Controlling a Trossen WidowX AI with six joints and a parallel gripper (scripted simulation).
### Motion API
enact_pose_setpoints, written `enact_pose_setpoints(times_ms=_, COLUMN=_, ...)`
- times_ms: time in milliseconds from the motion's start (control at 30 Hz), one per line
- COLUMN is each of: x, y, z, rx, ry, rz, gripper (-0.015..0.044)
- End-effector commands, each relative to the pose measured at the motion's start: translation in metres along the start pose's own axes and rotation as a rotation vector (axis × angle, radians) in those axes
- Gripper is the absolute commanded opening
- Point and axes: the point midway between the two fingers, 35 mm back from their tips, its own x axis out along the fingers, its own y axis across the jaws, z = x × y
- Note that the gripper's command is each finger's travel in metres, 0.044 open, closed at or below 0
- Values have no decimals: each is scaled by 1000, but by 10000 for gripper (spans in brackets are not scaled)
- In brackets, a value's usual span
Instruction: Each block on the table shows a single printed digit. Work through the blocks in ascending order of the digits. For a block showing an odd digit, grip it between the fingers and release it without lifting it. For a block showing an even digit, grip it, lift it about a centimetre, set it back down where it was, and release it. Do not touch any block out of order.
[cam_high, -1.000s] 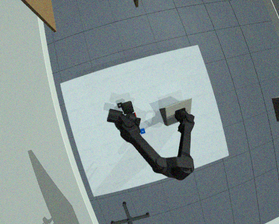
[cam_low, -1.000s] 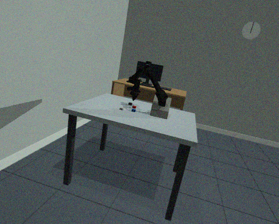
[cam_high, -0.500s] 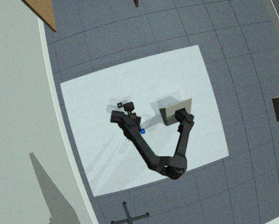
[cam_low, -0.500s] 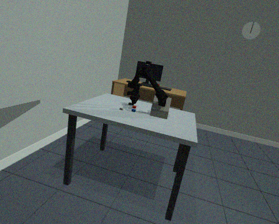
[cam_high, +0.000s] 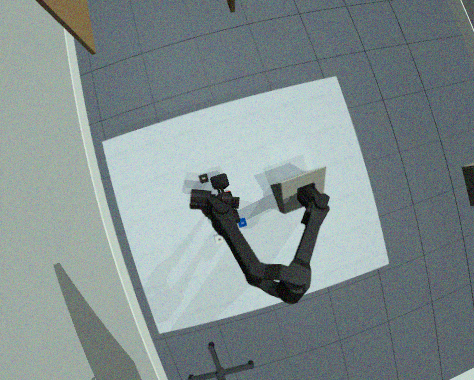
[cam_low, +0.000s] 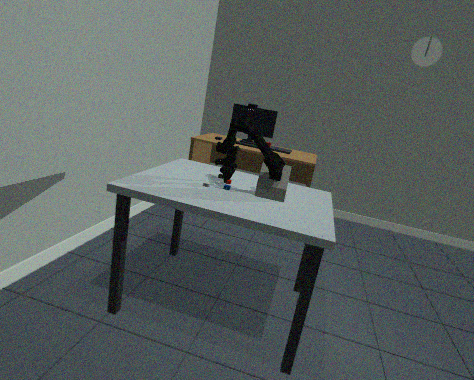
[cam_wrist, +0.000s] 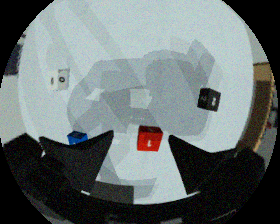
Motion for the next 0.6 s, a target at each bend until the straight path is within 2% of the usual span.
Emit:
enact_pose_setpoints(times_ms=0, x=5, y=0, z=-5, rx=15, ry=9, rz=8, gripper=348)
enact_pose_setpoints(times_ms=300, x=5, y=0, z=-5, rx=15, ry=9, rz=8, gripper=120)
enact_pose_setpoints(times_ms=567, x=5, y=0, z=-5, rx=15, ry=9, rz=8, gripper=120)
